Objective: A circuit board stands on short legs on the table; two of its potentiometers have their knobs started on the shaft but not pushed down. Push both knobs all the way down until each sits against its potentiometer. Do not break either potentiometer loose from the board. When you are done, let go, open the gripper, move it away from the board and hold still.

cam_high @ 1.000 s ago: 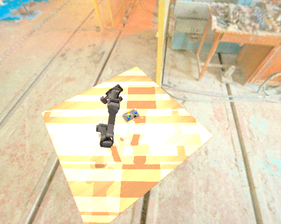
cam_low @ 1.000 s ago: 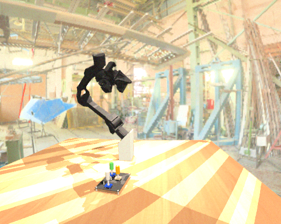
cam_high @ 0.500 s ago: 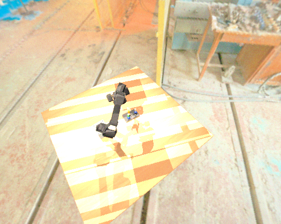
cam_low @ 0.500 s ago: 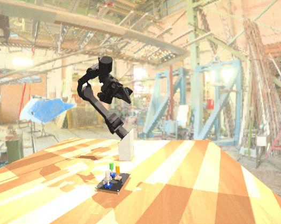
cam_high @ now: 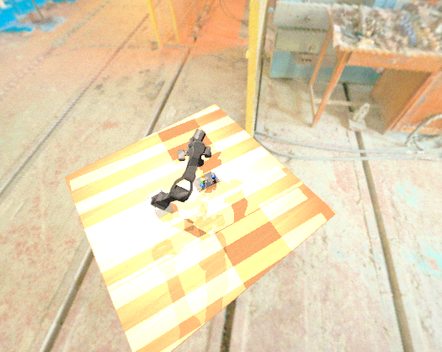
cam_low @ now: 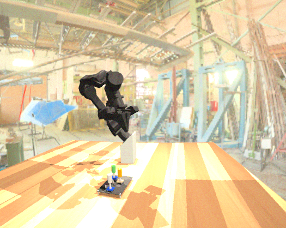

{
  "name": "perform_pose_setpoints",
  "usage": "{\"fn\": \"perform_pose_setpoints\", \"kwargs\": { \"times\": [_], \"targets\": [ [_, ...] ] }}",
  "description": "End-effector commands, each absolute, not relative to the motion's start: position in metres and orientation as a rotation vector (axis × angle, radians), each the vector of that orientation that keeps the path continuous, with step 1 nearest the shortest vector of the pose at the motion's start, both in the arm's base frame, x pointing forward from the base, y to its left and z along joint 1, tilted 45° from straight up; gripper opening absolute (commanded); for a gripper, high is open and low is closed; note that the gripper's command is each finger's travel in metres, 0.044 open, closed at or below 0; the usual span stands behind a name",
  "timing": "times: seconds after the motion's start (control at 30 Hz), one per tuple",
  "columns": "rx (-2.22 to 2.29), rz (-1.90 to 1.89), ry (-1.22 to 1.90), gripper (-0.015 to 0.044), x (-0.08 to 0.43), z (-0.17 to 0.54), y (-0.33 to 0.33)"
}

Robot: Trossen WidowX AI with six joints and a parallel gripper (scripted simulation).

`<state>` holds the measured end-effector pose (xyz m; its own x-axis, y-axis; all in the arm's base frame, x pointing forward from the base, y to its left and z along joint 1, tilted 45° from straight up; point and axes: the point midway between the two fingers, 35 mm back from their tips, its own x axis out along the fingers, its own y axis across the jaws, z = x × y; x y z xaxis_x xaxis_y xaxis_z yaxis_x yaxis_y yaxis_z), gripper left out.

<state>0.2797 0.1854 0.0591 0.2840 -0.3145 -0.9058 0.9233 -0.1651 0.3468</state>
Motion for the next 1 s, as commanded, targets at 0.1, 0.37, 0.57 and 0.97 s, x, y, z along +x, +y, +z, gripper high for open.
{"fn": "perform_pose_setpoints", "kwargs": {
  "times": [0.1,0.37,0.57,0.97],
  "targets": [
    [1.224,-1.38,0.441,0.0,0.298,0.032,0.151],
    [1.13,-1.504,0.202,0.0,0.313,0.002,0.106],
    [1.121,-1.512,0.183,0.0,0.315,-0.007,0.095],
    [1.121,-1.512,0.183,0.0,0.317,-0.017,0.086]
  ]
}}
